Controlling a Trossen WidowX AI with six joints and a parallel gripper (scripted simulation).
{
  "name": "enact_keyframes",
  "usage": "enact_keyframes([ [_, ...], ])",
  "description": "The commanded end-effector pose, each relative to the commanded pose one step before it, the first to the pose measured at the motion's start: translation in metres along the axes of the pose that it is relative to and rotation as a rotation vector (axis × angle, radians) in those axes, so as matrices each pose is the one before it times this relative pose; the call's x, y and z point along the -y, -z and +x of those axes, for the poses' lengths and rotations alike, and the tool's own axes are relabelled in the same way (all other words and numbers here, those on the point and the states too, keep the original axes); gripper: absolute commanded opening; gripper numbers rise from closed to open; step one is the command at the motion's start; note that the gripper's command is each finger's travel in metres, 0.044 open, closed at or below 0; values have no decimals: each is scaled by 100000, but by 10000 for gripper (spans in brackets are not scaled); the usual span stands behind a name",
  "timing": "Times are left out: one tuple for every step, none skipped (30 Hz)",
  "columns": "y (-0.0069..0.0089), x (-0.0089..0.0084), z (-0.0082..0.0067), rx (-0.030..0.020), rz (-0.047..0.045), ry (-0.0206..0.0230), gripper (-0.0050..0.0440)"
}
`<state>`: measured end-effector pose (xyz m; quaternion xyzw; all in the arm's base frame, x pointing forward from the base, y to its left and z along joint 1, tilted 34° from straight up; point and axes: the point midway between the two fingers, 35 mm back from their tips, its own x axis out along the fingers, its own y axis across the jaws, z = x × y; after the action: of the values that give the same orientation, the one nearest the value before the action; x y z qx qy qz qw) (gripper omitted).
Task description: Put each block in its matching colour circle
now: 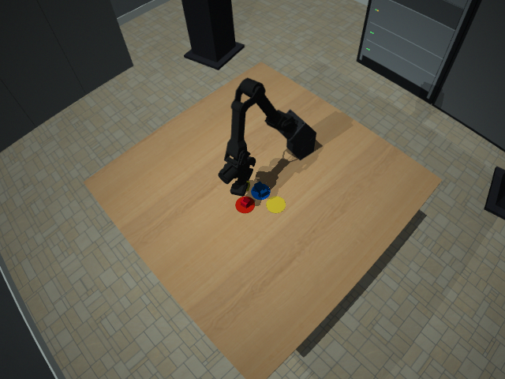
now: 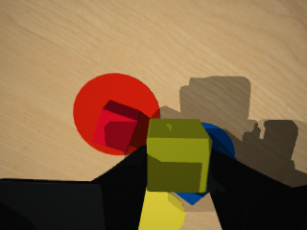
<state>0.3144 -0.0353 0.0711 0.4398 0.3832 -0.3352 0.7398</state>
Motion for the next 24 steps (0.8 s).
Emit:
enact_keyframes([
  [1181, -450, 214, 342, 292, -360, 105],
  [316, -71, 64, 18, -9, 37, 105],
  [317, -68, 62, 24, -10, 30, 105],
  [318, -66, 59, 29, -11, 24, 105],
  [319, -63, 57, 35, -13, 17, 105],
  [319, -61, 54, 36, -14, 10, 105],
  [321, -61, 48, 27, -17, 4, 105],
  [322, -59, 46, 32, -18, -3, 105],
  [323, -56, 43, 36, -19, -10, 105],
  [323, -53, 41, 41, -21, -17, 105],
  [324, -50, 38, 46, -22, -24, 105],
  [325, -48, 36, 50, -23, -31, 105],
  [0, 0, 0, 0, 0, 0, 105],
  [0, 0, 0, 0, 0, 0, 105],
  [310, -88, 19, 81, 2, -140, 105],
  [332, -24, 37, 44, -36, -3, 105],
  [333, -23, 33, 45, -37, -12, 105],
  [329, -31, 27, 56, -32, -44, 105],
  [327, -35, 23, 64, -28, -69, 105],
  [328, -32, 20, 67, -29, -77, 105],
  [328, -29, 18, 70, -30, -85, 105],
  [329, -26, 15, 74, -30, -93, 105],
  [329, -23, 13, 77, -31, -102, 105],
  [329, -21, 10, 80, -31, -110, 105],
])
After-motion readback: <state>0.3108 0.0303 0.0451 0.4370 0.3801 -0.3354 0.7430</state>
